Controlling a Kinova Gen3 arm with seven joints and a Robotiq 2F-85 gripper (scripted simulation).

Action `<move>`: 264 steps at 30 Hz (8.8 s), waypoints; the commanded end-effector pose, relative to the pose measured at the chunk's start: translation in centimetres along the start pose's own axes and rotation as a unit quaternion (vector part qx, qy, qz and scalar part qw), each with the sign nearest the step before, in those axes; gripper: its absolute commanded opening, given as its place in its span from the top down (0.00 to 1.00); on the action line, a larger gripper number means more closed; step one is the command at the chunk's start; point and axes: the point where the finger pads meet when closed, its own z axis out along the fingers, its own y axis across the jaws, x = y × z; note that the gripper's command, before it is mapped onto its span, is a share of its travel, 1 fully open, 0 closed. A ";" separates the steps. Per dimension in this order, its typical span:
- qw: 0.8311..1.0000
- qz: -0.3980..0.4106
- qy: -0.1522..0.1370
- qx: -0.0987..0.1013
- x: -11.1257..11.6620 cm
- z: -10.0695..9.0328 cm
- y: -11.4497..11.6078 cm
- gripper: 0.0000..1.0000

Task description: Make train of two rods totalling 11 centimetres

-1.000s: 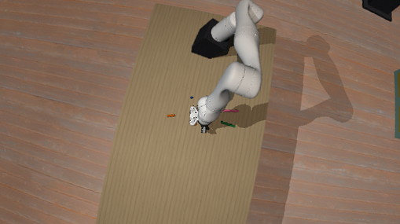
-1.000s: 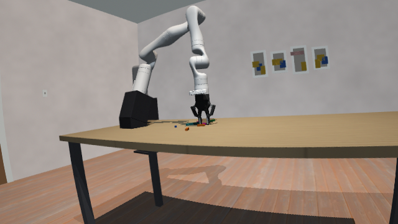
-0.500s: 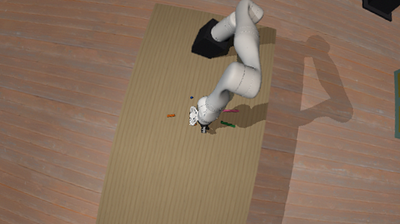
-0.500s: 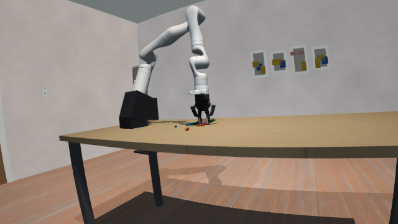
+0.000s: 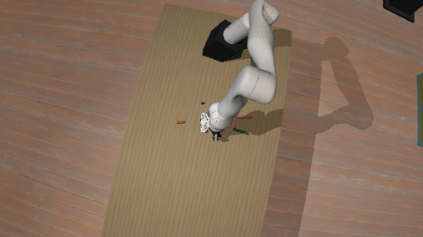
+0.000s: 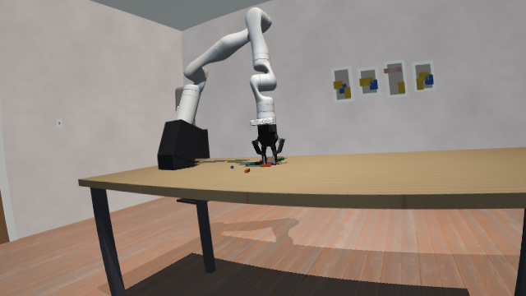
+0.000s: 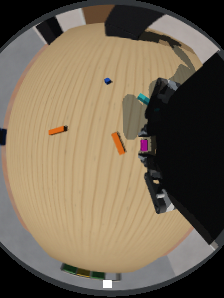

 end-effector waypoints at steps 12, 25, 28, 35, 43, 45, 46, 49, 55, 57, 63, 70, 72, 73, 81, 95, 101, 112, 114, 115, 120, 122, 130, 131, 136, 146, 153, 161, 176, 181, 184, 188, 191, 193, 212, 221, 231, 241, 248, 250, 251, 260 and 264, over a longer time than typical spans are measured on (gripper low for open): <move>1.000 -0.005 0.004 0.003 0.3 -0.1 -0.3 0.85; 1.000 -0.005 0.004 0.003 0.3 -0.1 -0.3 0.85; 1.000 -0.005 0.004 0.003 0.3 -0.1 -0.3 0.85; 1.000 -0.005 0.004 0.003 0.3 -0.1 -0.3 0.85; 1.000 -0.005 0.003 0.002 0.3 -0.8 -0.1 0.85; 1.000 -0.005 0.003 0.000 0.2 -1.7 0.1 0.85; 1.000 -0.005 0.003 -0.001 0.2 -2.3 0.2 0.85; 1.000 -0.005 0.005 -0.006 0.3 -4.5 0.5 0.85; 1.000 -0.005 0.005 -0.001 0.3 -7.5 0.0 0.85; 1.000 -0.004 0.004 0.004 0.3 -8.7 -0.3 0.85; 1.000 -0.004 0.005 0.004 0.3 -10.1 -0.3 0.85; 1.000 -0.004 0.005 0.004 0.3 -10.1 -0.3 0.85; 1.000 -0.004 0.005 0.004 0.3 -10.1 -0.3 0.85; 1.000 -0.004 0.005 0.004 0.3 -10.1 -0.3 0.85; 1.000 -0.004 0.005 0.004 0.3 -10.1 -0.3 0.85; 1.000 -0.004 0.005 0.004 0.3 -10.1 -0.3 0.85; 1.000 -0.004 0.005 0.004 0.3 -10.1 -0.3 0.85; 1.000 -0.010 0.005 0.003 0.6 -10.1 -0.2 0.85; 1.000 -0.017 0.005 0.003 0.9 -10.1 -0.1 0.85; 1.000 -0.021 0.005 0.002 1.2 -10.1 0.0 0.85; 0.998 -0.057 0.005 0.000 3.0 -10.1 0.8 0.85; 0.998 -0.066 0.005 0.000 3.5 -10.1 1.1 0.85; 0.988 -0.151 0.005 -0.010 7.8 -10.2 3.7 0.85; 0.986 -0.165 0.004 -0.010 8.5 -10.3 4.0 0.85; 0.972 -0.234 0.004 -0.010 11.7 -10.3 6.1 0.85; 0.946 -0.324 0.004 -0.007 15.8 -10.4 9.1 0.85; 0.931 -0.364 0.006 -0.005 17.5 -10.4 10.5 0.85; 0.928 -0.372 0.006 -0.005 17.9 -10.4 10.8 0.85; 0.928 -0.372 0.006 -0.005 17.9 -10.3 10.8 0.85; 0.928 -0.372 0.006 -0.005 17.9 -9.7 10.8 0.85; 0.928 -0.372 0.006 -0.005 17.9 -8.9 10.8 0.85; 0.928 -0.372 0.006 -0.005 17.9 -7.4 10.8 0.85; 0.928 -0.372 0.006 -0.005 17.9 -7.0 10.8 0.85; 0.928 -0.372 0.006 -0.005 17.9 -6.1 10.8 0.85; 0.928 -0.372 0.006 -0.005 18.0 -1.6 10.8 0.85; 0.928 -0.372 0.006 -0.005 18.0 -1.6 10.8 0.85; 0.928 -0.372 0.006 -0.005 18.0 -1.6 10.8 0.85; 0.928 -0.372 0.006 -0.005 18.0 -1.6 10.8 0.85; 0.928 -0.372 0.006 -0.005 18.0 -1.6 10.8 0.85; 0.928 -0.372 0.006 -0.005 18.0 -1.6 10.8 0.85; 0.928 -0.372 0.006 -0.005 18.0 -1.6 10.8 0.85; 0.928 -0.374 0.006 -0.005 17.8 -1.6 10.8 0.85; 0.927 -0.374 0.006 -0.005 17.8 -1.6 10.7 0.85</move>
